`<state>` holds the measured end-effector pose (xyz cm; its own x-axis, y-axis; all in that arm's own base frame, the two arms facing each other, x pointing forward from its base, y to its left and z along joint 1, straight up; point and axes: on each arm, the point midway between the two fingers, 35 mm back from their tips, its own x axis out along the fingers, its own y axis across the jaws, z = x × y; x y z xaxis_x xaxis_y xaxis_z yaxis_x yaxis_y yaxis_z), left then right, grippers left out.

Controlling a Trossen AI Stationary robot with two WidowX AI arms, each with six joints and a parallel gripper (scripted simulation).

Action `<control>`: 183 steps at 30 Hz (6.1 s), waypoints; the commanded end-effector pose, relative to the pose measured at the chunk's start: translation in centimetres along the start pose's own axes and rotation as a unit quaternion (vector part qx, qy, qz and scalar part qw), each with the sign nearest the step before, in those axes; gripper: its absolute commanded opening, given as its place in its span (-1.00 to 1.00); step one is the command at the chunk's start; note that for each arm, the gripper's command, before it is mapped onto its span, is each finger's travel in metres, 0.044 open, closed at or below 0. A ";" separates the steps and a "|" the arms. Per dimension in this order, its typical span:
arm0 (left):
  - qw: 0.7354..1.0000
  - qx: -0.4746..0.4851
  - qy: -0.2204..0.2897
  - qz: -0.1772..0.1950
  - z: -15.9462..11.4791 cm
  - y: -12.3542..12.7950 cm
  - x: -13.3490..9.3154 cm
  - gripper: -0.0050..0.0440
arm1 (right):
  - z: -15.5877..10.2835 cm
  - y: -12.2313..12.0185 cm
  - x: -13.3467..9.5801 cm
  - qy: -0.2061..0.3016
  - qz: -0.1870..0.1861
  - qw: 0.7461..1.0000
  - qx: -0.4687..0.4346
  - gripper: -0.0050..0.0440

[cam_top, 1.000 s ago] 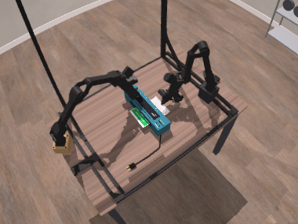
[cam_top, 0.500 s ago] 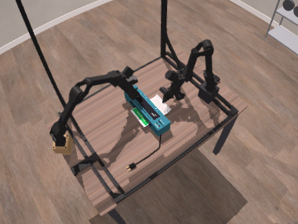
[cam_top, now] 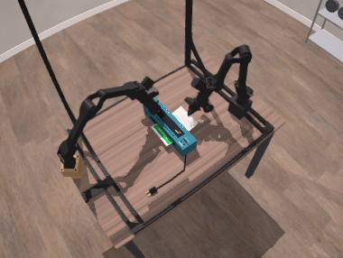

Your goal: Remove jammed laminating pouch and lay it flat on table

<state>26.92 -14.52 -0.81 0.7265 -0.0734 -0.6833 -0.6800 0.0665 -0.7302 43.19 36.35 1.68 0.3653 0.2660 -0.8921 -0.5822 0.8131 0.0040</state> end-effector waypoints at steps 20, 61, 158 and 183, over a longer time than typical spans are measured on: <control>1.000 0.002 0.007 0.010 -0.1 0.8 -2.7 -1.00 | 0.3 -0.1 -0.1 -0.002 0.000 1.000 0.000 -1.00; 1.000 0.001 0.008 0.011 -0.1 0.6 -8.7 -1.00 | 0.3 -0.1 -0.1 -0.002 0.000 1.000 0.000 -1.00; 1.000 0.008 0.003 0.019 0.2 0.8 -16.4 -1.00 | -5.9 -0.1 -13.3 -0.003 0.000 1.000 0.000 -1.00; 1.000 0.005 0.005 0.017 0.2 3.5 -14.8 -1.00 | -5.7 -0.1 -12.9 0.000 0.001 1.000 0.000 -1.00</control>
<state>14.05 -12.96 8.18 0.6991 -0.0821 -0.7102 -0.7056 0.0811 -0.7040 34.07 29.62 9.09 0.3374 0.2446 -0.9090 -0.5833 0.8122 0.0020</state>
